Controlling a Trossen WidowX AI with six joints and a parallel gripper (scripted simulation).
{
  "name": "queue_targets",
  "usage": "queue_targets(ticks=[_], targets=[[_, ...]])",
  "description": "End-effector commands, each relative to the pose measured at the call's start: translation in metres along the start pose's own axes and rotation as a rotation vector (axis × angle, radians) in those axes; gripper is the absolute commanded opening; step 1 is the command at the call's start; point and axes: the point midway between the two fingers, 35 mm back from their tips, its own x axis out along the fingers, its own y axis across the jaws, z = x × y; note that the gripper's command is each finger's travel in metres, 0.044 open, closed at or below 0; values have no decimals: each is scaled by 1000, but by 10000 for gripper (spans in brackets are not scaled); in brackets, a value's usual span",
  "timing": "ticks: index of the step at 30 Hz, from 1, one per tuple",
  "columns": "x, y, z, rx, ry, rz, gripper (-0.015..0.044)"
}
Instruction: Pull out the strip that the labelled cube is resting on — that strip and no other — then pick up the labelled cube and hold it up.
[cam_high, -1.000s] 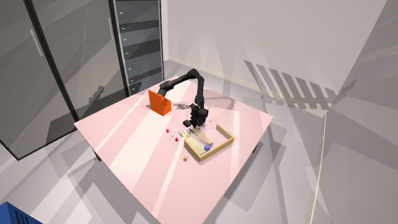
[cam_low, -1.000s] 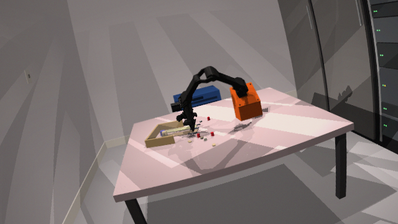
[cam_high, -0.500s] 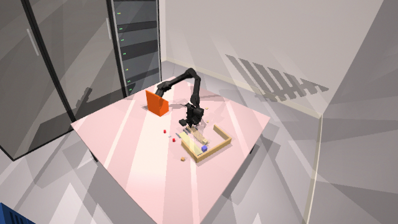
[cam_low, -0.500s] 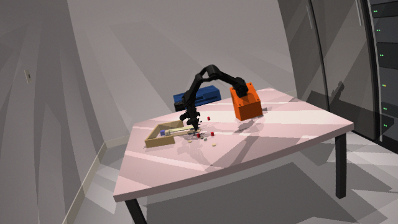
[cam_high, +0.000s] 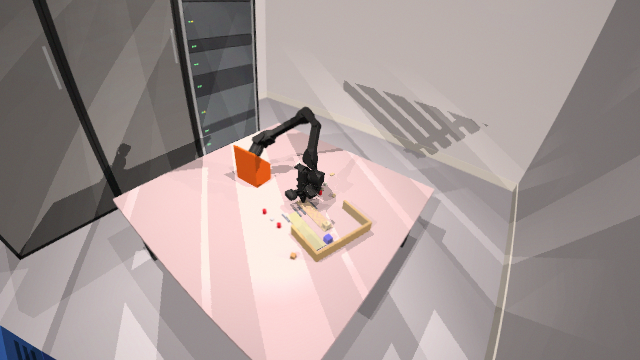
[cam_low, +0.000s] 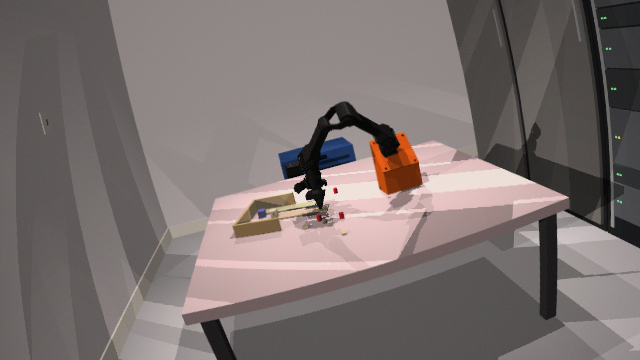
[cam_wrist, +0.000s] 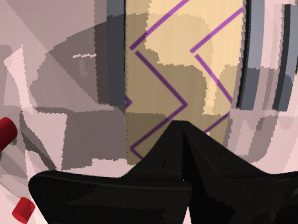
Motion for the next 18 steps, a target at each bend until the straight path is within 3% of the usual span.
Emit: queue_targets(ticks=[1, 18], targets=[[5, -1, -13, 10, 22, -2, 0], [5, -2, -38, 12, 24, -2, 0]])
